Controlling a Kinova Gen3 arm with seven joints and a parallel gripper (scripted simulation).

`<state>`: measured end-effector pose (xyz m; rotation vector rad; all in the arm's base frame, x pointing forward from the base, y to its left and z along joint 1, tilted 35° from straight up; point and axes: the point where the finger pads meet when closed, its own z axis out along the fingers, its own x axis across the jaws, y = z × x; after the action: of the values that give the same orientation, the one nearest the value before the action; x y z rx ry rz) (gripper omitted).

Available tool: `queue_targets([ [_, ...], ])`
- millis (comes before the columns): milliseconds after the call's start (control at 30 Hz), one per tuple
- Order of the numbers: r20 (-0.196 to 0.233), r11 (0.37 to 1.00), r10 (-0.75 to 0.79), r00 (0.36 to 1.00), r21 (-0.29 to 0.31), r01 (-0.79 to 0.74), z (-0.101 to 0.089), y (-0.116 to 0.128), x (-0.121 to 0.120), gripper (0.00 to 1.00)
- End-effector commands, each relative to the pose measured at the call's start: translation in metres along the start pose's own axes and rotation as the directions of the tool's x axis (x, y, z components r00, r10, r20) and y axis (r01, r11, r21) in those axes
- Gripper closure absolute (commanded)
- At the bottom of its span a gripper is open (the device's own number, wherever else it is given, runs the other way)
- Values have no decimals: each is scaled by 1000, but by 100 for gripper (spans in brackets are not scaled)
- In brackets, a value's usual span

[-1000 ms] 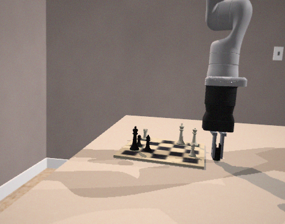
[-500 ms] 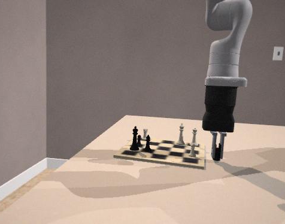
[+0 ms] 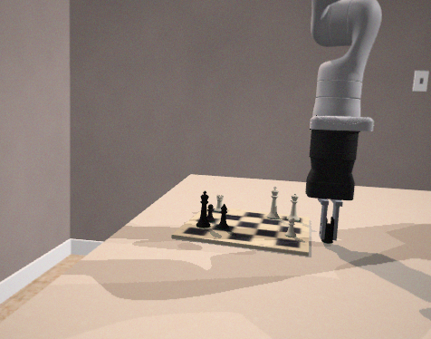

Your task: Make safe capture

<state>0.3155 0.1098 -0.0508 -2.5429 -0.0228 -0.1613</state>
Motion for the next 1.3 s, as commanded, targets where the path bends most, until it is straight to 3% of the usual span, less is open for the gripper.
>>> queue_targets([
  [0,-1,1000,0,1000,0,0,0,0,0,100],
  [1267,-1,1000,0,1000,0,0,3,0,0,100],
])
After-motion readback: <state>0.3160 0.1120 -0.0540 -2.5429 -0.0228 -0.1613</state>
